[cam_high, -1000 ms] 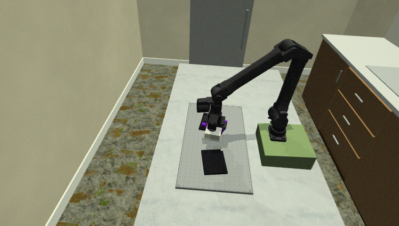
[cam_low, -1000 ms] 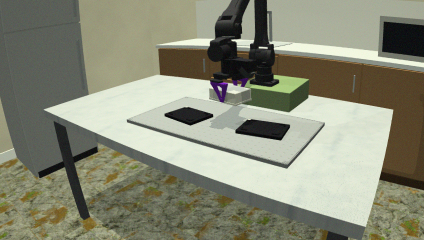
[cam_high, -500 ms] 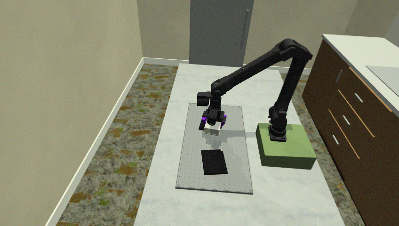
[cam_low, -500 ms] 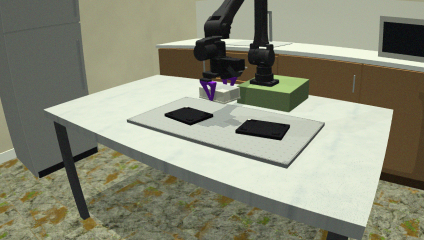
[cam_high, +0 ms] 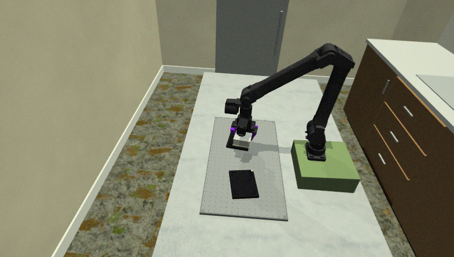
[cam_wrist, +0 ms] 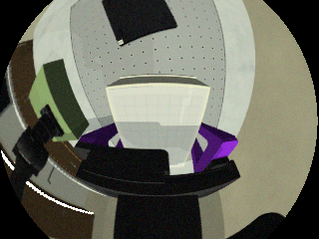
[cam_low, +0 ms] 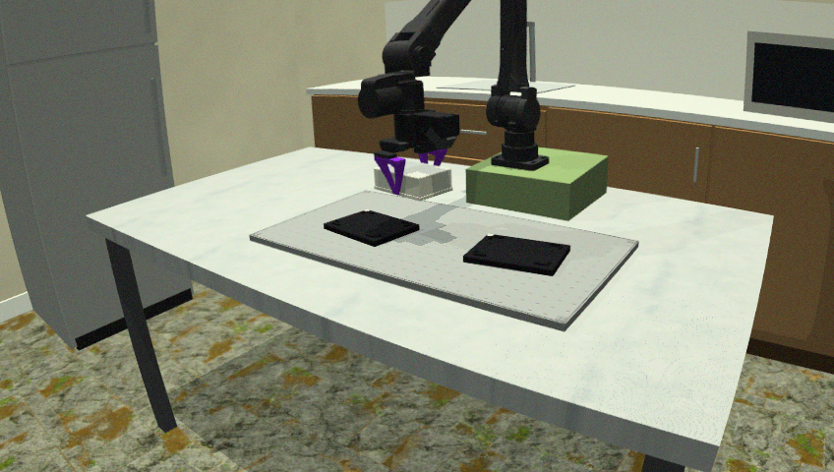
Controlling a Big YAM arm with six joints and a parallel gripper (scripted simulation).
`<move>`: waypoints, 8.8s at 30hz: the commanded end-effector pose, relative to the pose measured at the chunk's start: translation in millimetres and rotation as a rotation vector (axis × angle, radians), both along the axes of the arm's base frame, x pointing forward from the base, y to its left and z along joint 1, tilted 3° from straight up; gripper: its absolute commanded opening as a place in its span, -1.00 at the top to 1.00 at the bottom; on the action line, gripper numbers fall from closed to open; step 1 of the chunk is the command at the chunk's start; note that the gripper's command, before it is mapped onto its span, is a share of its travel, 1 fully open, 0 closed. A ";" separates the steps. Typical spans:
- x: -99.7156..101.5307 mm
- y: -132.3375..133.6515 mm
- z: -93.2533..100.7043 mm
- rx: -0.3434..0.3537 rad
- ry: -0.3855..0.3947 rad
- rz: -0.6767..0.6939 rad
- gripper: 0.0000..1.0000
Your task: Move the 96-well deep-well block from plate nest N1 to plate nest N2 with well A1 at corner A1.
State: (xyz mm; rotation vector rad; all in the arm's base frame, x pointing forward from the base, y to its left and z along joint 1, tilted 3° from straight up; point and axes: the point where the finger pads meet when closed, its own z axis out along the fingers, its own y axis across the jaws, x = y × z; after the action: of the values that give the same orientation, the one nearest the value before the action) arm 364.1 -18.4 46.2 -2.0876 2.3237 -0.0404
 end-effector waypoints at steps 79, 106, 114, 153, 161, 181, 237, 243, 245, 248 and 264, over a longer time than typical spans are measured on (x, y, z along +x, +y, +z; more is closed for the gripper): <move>50.1 -103.3 24.5 -0.009 -0.061 0.030 1.00; 50.3 -103.0 25.7 -0.010 -0.064 0.028 1.00; 50.3 -103.0 26.1 -0.011 -0.065 0.027 1.00; 32.6 -97.4 -13.7 0.001 -0.028 0.026 1.00; 30.3 -96.7 -28.5 0.002 -0.024 0.024 1.00; 32.8 -97.1 -57.1 0.001 -0.029 0.023 1.00; 33.7 -97.3 -67.9 -0.003 -0.040 0.023 1.00; 29.3 -96.0 -74.9 0.002 -0.024 0.023 1.00; 28.0 -95.6 -76.2 0.003 -0.021 0.023 1.00; 29.3 -96.0 -74.7 0.002 -0.025 0.023 1.00; 30.7 -96.4 -77.0 0.001 -0.028 0.023 1.00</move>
State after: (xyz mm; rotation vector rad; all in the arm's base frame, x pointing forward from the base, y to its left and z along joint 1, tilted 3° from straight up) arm 390.1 -118.2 -29.0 -2.1063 2.2887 -0.0605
